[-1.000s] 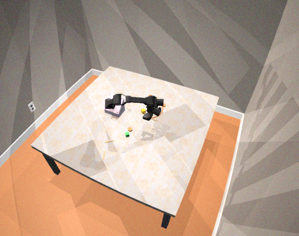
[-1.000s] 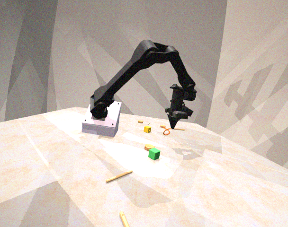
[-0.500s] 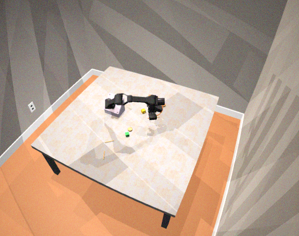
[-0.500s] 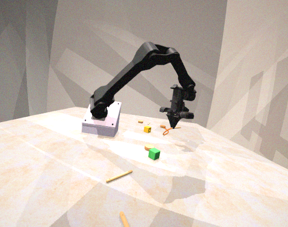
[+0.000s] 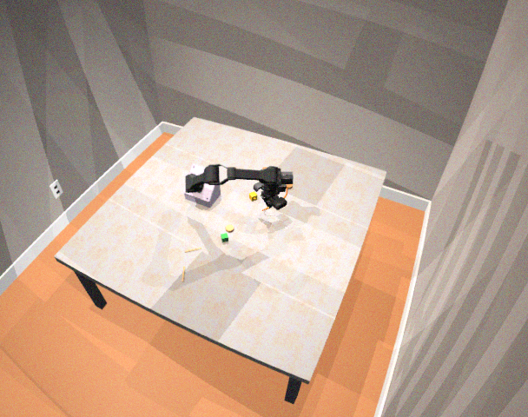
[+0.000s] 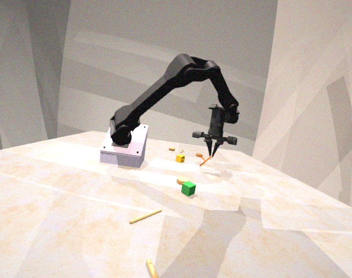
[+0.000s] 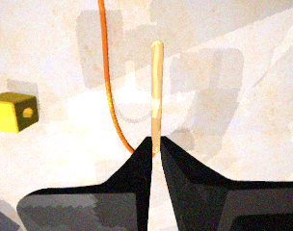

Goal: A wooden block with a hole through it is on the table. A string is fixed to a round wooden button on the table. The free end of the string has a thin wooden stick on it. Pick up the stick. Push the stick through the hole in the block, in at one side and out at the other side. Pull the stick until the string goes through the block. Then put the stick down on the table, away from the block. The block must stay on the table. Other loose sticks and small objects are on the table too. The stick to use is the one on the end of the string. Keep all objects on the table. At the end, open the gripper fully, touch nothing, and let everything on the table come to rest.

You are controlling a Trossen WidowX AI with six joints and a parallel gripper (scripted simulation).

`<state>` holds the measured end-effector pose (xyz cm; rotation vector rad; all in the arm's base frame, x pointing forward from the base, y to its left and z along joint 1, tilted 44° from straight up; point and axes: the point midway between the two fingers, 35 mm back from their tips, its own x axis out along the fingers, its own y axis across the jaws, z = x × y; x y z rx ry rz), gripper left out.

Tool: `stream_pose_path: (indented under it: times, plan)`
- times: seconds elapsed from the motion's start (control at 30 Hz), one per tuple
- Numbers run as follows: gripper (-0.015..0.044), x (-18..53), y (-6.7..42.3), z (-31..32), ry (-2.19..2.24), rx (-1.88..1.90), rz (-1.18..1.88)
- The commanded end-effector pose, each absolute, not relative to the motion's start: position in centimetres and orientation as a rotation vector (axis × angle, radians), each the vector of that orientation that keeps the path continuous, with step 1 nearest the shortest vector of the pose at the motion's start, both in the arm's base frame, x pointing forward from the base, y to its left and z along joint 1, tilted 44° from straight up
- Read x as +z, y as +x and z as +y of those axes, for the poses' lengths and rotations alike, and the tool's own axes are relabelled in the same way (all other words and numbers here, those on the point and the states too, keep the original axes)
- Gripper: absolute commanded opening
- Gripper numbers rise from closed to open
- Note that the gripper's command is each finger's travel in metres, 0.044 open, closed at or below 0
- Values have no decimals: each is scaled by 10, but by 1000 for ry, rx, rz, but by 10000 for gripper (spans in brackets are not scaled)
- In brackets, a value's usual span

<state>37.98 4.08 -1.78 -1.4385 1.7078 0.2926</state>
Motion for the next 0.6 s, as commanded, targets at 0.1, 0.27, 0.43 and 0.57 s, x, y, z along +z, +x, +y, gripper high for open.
stream_pose_path:
  times: [0.1, 0.27, 0.43, 0.57]
  plan:
    - [0, -24, 381, 45, -1635, 558, 1724]
    - [0, -27, 382, 48, -1760, 732, 1715]
    - [0, -30, 384, 51, -1880, 912, 1693]
    - [0, -32, 385, 53, -1972, 1060, 1667]
